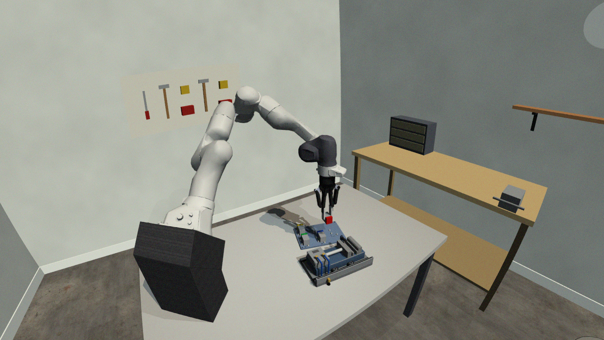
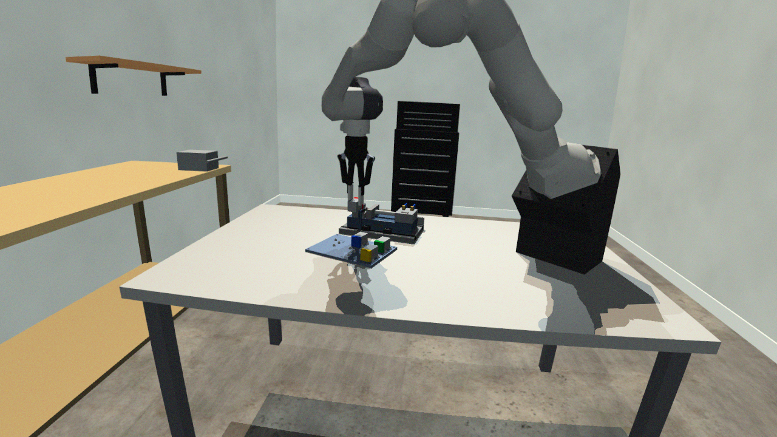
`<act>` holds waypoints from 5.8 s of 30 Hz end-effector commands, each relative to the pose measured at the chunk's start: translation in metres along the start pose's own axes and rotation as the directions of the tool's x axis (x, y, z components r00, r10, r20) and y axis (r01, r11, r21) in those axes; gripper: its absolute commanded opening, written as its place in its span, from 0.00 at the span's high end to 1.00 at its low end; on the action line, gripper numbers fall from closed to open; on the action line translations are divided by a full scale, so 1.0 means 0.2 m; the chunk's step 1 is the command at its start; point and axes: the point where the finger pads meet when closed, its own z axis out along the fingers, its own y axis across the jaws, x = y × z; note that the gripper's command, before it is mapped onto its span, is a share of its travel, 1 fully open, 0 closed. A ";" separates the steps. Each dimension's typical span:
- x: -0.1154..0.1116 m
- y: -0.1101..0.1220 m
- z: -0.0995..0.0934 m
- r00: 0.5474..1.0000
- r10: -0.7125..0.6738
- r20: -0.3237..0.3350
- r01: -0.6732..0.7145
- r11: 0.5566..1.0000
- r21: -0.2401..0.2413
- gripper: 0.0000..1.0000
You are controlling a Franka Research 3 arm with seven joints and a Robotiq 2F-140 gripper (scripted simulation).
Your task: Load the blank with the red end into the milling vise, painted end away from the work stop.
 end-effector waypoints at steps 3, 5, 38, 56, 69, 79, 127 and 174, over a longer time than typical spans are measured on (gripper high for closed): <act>-0.02 -0.01 0.00 0.997 -0.068 0.026 0.068 0.998 0.000 1.00; -0.02 -0.01 0.00 0.997 -0.068 0.026 0.068 0.998 0.000 1.00; 0.49 -0.10 0.02 0.997 -0.068 0.026 0.068 0.998 0.000 1.00; 0.78 -0.16 0.04 0.997 -0.068 0.026 0.068 0.998 0.000 1.00; 1.02 -0.21 0.05 0.997 -0.068 0.026 0.068 0.998 0.000 1.00; 0.99 -0.20 0.05 0.998 -0.061 0.024 0.061 0.998 -0.001 1.00; 0.95 -0.19 0.04 0.997 -0.068 0.026 0.068 0.998 0.000 1.00; 0.93 -0.19 0.19 0.997 -0.068 0.026 0.068 0.998 0.000 1.00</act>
